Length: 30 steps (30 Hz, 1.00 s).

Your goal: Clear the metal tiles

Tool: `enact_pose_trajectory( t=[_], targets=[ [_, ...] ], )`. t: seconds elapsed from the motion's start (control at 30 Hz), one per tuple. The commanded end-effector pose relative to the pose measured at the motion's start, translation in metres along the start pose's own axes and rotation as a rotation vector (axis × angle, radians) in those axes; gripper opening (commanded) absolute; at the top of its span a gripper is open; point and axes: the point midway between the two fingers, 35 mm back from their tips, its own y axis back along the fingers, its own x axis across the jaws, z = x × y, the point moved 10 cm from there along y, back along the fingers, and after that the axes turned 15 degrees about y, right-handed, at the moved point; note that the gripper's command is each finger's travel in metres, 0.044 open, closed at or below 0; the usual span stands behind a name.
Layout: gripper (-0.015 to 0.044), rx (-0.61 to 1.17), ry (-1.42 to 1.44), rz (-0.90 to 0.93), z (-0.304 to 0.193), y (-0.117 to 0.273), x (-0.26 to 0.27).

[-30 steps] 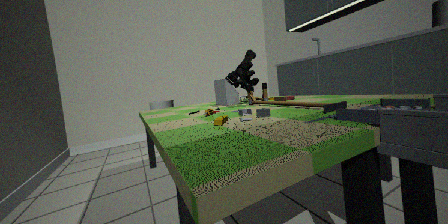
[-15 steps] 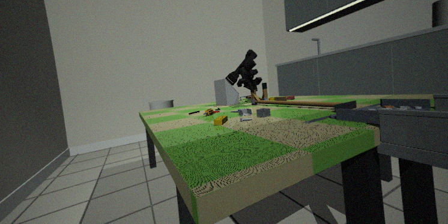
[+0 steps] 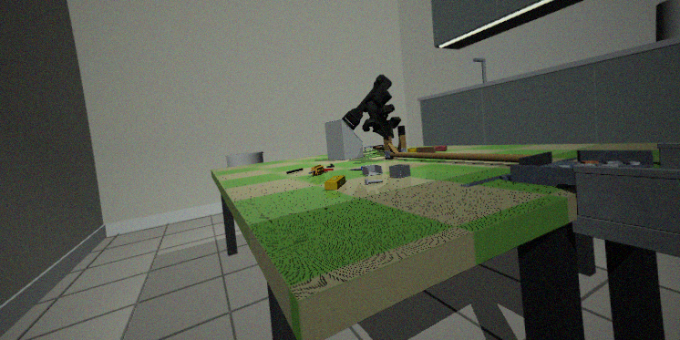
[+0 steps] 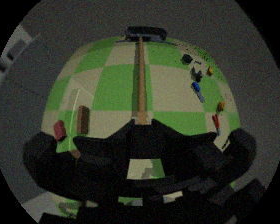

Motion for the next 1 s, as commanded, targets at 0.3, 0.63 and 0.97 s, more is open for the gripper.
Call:
enact_pose_trajectory(
  t=[0.3, 0.63, 0.97],
  targets=[
    [0.0, -0.005, 0.001, -0.004, 0.015, -0.012, -0.005],
    [0.0, -0.006, 0.001, -0.003, 0.03, -0.022, -0.005],
    [0.0, -0.007, 0.002, -0.002, 0.042, -0.032, -0.004]
  ],
)
